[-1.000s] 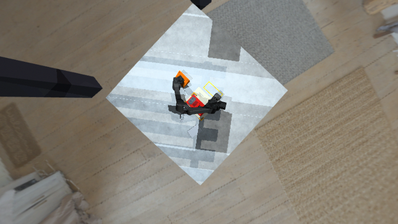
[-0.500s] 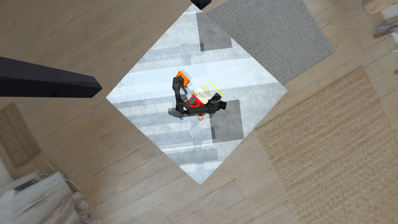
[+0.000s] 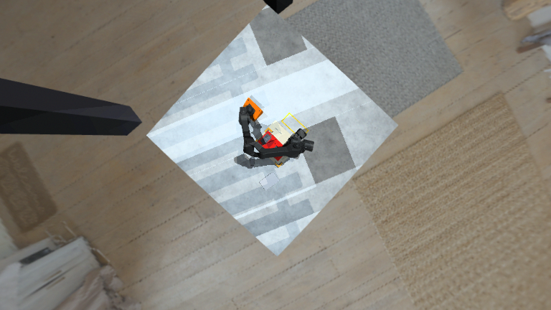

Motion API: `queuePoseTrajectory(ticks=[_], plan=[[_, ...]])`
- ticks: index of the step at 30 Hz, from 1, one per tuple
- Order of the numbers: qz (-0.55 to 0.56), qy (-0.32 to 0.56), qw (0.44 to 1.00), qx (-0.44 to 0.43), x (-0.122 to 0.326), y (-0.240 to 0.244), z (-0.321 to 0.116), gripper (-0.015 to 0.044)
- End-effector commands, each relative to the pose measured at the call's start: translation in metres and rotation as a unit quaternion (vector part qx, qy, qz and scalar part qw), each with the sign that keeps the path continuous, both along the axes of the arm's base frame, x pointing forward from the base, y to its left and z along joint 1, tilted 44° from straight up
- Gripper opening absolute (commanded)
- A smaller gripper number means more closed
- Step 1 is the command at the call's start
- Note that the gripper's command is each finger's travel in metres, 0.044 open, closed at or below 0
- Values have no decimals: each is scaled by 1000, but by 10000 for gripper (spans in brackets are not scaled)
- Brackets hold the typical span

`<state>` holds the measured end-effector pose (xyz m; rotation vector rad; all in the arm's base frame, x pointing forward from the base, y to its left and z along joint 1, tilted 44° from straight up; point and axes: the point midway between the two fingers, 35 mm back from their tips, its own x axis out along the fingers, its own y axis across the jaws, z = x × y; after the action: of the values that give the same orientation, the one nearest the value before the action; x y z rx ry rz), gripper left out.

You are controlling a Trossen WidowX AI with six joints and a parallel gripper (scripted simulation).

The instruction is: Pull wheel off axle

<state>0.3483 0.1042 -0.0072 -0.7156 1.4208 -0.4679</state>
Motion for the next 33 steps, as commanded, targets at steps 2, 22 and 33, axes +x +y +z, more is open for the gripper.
queuePoseTrajectory(ticks=[2,22,33], plan=[[1,-4,1000,3,-1,4,4,0],[2,-3,1000,3,-1,9,9,0],[3,-3,1000,3,-2,11,11,0]])
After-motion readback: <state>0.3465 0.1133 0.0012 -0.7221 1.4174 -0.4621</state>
